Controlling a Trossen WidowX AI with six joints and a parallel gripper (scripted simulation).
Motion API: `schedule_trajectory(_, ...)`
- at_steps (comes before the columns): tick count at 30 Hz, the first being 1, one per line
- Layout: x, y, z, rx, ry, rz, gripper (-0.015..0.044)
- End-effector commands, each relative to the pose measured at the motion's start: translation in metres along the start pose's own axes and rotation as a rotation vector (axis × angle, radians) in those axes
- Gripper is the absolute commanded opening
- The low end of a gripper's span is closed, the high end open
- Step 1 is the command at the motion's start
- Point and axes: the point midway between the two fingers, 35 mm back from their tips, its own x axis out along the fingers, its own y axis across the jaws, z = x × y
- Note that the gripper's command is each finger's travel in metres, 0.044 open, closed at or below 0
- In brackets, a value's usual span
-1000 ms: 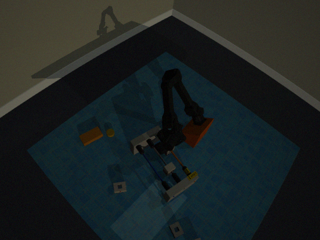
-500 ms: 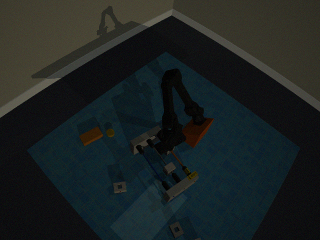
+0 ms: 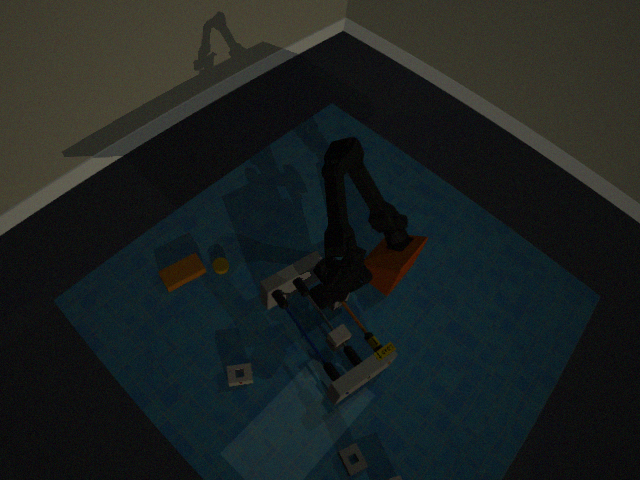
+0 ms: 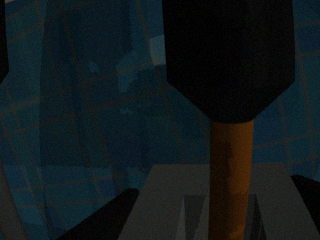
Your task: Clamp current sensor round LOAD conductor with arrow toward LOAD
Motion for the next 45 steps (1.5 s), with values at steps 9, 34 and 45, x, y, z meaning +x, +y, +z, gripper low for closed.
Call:
schedule_trajectory(9, 0.0, 0.0, 0.0, 0.0, 0.0, 0.0, 0.0183)
schedule_trajectory(34, -0.0005, -0.0024, 0.0009, -0.004, -0.006, -0.037, 0.0)
schedule_trajectory(45, -0.0002, -0.0012, 0.0007, 0.0, -0.005, 0.004, 0.0)
